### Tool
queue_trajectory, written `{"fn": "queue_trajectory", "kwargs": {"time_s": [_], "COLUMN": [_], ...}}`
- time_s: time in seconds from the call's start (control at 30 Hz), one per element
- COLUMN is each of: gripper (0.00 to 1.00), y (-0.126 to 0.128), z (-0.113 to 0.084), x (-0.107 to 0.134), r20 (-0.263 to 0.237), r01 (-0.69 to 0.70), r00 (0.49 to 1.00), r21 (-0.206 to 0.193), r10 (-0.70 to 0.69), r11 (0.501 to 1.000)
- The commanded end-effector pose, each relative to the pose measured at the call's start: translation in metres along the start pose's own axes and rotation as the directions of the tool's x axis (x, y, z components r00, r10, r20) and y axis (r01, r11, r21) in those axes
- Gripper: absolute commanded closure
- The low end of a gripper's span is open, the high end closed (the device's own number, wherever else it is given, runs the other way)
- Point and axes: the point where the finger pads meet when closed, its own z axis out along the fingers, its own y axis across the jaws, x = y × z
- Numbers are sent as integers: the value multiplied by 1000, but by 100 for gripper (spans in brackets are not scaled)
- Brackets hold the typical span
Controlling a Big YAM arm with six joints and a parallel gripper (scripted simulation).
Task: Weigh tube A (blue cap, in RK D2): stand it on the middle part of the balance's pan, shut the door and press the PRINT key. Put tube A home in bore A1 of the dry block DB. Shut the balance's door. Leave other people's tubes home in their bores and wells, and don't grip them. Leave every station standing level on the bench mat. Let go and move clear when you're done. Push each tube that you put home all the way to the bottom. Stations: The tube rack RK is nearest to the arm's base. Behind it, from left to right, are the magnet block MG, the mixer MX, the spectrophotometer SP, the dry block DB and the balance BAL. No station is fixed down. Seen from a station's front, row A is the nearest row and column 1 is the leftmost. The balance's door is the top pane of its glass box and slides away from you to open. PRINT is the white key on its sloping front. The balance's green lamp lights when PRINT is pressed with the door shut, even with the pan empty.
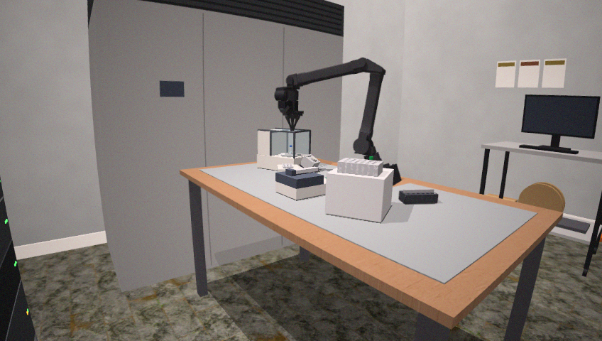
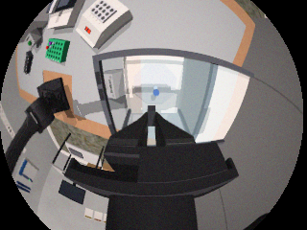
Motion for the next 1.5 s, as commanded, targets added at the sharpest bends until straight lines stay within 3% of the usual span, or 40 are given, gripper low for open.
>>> {"fn": "queue_trajectory", "kwargs": {"time_s": [0.0,1.47], "gripper": [94,94], "y": [7,46], "z": [-8,-6], "x": [-1,0], "r20": [-2,-4], "r01": [-6,-7], "r00": [1000,1000], "r21": [16,5], "r10": [6,7], "r11": [1000,1000]}}
